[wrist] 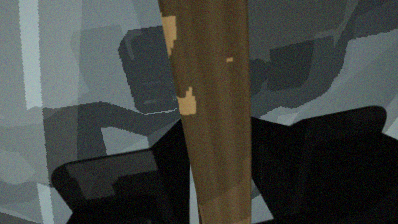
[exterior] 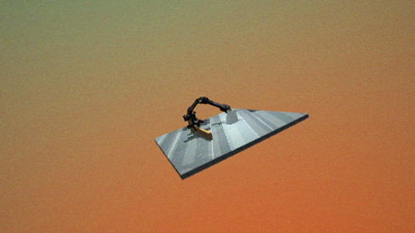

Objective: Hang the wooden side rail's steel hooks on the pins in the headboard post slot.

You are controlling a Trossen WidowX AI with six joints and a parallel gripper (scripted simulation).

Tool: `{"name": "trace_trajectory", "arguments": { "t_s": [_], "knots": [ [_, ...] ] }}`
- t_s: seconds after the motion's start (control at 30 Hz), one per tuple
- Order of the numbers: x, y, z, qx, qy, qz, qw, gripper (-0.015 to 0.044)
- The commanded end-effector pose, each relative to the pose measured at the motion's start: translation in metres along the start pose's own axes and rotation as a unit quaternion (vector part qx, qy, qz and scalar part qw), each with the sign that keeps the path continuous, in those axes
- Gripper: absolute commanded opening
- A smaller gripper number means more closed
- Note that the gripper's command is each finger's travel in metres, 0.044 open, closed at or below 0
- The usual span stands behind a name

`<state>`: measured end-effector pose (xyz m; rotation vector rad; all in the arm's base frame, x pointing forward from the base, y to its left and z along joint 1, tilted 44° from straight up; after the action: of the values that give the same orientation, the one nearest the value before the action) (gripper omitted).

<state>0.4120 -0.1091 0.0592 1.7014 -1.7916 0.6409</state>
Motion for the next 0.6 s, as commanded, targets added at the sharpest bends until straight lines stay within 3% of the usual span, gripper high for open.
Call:
{"name": "trace_trajectory", "arguments": {
  "t_s": [0.0, 0.57],
  "knots": [
    [-0.0011, -0.0018, -0.0081, 0.008, 0.000, 0.000, 1.000, 0.0000],
    [-0.0011, -0.0018, -0.0109, 0.008, 0.000, 0.000, 1.000, 0.0000]
  ]
}}
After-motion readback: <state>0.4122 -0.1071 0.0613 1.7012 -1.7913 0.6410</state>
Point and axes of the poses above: the point midway between the two fingers, 35 mm back from their tips, its own z axis out along the fingers, its own y axis across the jaws, x = y × z, the point moved 3 cm from there along -z, back along the fingers, and after that the axes turned 4 degrees about -z, right-handed, at the moved point
